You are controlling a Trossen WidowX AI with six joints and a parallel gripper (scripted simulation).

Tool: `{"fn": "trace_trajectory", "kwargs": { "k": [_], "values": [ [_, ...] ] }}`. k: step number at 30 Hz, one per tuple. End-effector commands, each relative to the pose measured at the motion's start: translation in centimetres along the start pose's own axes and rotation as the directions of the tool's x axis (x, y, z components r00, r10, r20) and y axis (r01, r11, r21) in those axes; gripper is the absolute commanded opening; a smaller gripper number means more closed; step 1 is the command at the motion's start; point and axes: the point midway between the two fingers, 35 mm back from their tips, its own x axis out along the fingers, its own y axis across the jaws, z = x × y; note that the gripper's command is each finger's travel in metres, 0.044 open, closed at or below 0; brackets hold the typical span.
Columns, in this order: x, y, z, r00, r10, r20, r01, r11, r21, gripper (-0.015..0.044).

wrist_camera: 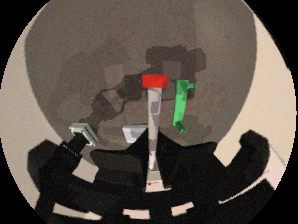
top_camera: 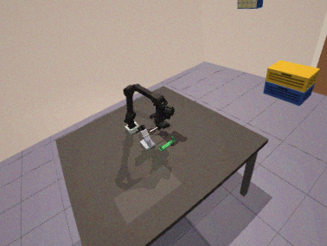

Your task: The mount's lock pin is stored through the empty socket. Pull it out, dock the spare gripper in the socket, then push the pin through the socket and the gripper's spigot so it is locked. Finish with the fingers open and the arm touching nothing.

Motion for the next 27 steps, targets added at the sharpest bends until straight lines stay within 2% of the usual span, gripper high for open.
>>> {"fn": "trace_trajectory", "kwargs": {
  "k": [1,11,27],
  "values": [
    [1.3,0.1,0.4,1.0,0.005,0.003,-0.005,1.0,0.005,0.0],
    [4.5,0.3,1.2,1.0,0.009,0.005,-0.009,1.0,0.009,0.0],
    [4.3,0.3,0.0,1.0,0.012,0.006,-0.012,1.0,0.01,0.0]
  ]
}}
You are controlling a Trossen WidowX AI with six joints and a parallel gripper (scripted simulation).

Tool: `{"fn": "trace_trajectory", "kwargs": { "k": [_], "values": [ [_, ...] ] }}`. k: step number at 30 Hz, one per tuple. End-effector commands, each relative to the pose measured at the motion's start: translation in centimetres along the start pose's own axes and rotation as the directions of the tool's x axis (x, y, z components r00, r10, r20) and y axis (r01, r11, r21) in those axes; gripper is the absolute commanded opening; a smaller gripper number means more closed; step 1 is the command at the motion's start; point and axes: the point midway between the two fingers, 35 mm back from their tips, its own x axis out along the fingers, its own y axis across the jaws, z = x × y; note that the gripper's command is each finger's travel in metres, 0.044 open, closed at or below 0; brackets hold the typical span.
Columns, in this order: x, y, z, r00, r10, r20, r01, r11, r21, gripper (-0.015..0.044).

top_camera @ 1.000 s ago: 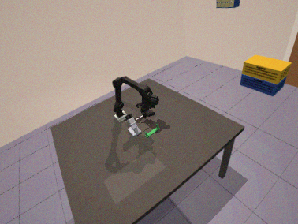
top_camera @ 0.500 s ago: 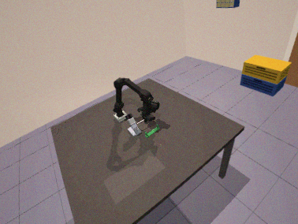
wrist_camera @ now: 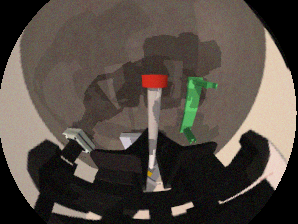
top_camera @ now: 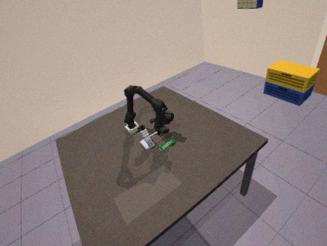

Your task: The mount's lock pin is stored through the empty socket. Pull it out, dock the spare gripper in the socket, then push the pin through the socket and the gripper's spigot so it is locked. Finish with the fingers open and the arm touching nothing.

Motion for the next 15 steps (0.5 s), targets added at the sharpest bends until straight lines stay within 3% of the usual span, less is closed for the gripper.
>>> {"fn": "trace_trajectory", "kwargs": {
  "k": [1,15],
  "values": [
    [0.0,0.0,-0.2,1.0,-0.004,0.005,0.004,1.0,-0.002,0.0],
    [0.3,-0.1,-1.3,1.0,0.002,0.005,-0.002,1.0,-0.003,0.0]
  ]
}}
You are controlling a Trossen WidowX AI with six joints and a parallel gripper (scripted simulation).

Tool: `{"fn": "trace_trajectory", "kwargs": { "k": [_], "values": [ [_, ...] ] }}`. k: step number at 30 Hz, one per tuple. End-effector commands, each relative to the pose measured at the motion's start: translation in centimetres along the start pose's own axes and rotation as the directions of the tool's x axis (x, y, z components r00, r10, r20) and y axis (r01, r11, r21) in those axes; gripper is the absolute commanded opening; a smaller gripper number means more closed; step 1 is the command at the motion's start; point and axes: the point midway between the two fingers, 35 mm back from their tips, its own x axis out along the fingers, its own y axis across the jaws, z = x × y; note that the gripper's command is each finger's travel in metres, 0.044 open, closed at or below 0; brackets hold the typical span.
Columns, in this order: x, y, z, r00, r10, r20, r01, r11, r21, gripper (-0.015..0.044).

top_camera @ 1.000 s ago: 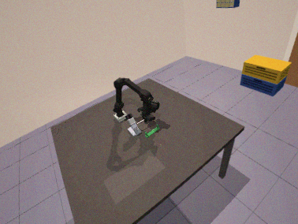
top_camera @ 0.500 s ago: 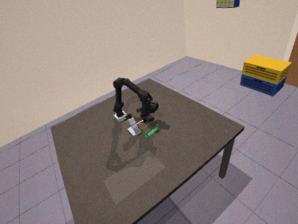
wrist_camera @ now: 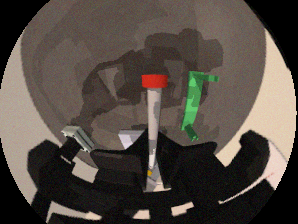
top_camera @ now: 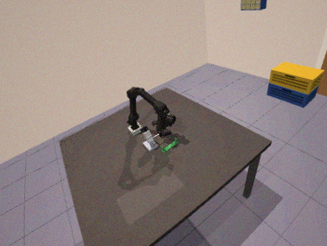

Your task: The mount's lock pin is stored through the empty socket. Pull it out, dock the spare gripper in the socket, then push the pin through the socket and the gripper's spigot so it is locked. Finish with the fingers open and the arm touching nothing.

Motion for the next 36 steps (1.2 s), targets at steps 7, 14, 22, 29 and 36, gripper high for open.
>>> {"fn": "trace_trajectory", "kwargs": {
  "k": [7,14,22,29,36],
  "values": [
    [0.1,0.0,-0.7,1.0,0.001,0.004,-0.001,1.0,-0.003,0.0],
    [0.2,0.1,-1.1,1.0,0.003,0.004,-0.003,1.0,-0.003,0.0],
    [0.4,-0.1,-1.7,1.0,0.005,0.005,-0.005,1.0,-0.003,0.0],
    [0.5,0.0,-2.1,1.0,0.007,0.005,-0.007,1.0,-0.003,0.0],
    [0.6,-0.1,-2.6,1.0,0.01,0.005,-0.01,1.0,-0.004,0.0]
  ]
}}
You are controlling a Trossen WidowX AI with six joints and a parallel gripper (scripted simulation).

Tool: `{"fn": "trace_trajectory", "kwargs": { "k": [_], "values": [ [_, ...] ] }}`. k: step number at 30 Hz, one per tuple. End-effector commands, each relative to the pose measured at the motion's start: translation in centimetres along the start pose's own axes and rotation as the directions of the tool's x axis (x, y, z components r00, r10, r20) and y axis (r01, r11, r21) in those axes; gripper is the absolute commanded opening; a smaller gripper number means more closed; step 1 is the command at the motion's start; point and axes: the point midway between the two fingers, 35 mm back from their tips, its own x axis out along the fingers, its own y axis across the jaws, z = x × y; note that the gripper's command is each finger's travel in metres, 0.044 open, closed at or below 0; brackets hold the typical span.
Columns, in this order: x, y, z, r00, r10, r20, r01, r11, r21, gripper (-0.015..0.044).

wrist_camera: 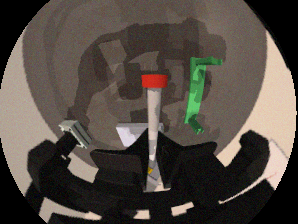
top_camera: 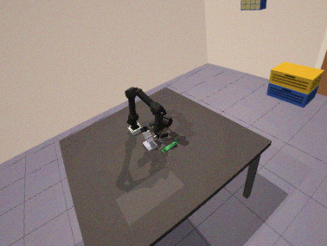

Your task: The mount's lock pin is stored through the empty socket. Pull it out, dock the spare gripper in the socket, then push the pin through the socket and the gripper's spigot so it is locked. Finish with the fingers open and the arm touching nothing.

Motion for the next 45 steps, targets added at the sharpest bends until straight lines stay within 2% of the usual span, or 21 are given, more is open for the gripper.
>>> {"fn": "trace_trajectory", "kwargs": {
  "k": [1,33,40,41,45],
  "values": [
    [0.0,0.0,-0.3,1.0,-0.002,0.002,0.002,1.0,-0.003,0.0],
    [0.5,0.0,-2.2,1.0,0.009,0.002,-0.009,1.0,-0.006,0.0],
    [0.5,0.0,-2.1,1.0,0.012,0.003,-0.012,1.0,-0.003,0.0184],
    [0.5,0.0,-2.1,1.0,0.012,0.003,-0.012,1.0,-0.003,0.02],
    [0.5,0.0,-2.1,1.0,0.012,0.003,-0.012,1.0,-0.003,0.02]
  ]
}}
